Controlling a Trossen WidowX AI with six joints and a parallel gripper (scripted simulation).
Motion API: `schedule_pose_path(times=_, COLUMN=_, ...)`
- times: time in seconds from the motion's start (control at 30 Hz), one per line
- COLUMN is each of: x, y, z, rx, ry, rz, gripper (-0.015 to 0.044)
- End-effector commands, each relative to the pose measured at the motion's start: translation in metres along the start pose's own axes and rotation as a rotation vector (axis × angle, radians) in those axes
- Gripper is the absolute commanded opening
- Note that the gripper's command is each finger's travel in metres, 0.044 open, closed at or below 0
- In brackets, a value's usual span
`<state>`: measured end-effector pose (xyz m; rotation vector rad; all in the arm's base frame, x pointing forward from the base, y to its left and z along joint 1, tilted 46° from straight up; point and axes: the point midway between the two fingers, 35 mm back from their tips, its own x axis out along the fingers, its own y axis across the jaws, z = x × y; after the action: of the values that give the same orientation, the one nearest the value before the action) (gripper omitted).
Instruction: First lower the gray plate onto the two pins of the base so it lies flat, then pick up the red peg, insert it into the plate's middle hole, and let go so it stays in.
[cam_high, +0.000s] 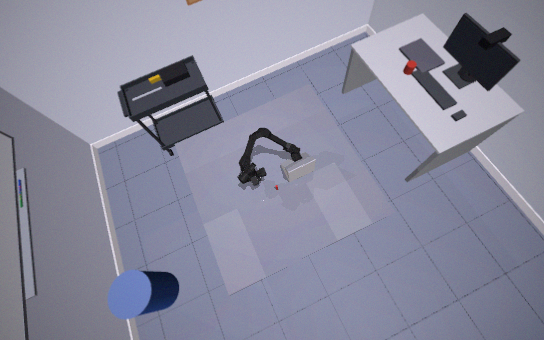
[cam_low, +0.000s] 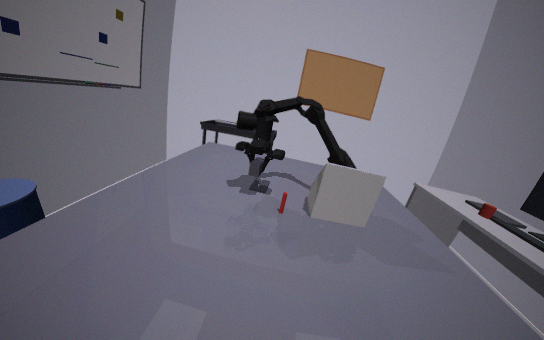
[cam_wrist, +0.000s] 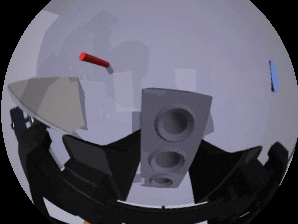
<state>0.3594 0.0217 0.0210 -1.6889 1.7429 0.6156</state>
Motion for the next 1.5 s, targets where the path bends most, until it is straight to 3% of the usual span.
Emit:
schedule_pose_path(times=0.0, x=0.005, y=0.000, z=-0.013, rx=-0.011, ry=0.004, rz=-0.007, gripper=0.0000)
schedule_pose_path(times=0.67, x=0.032, y=0.008, z=-0.068, rx=-0.053, ry=0.026, rz=-0.004, gripper=0.0000)
schedule_pose_path(times=1.47, x=0.033, y=0.008, z=-0.071, rx=-0.054, ry=0.027, rz=-0.004, gripper=0.0000)
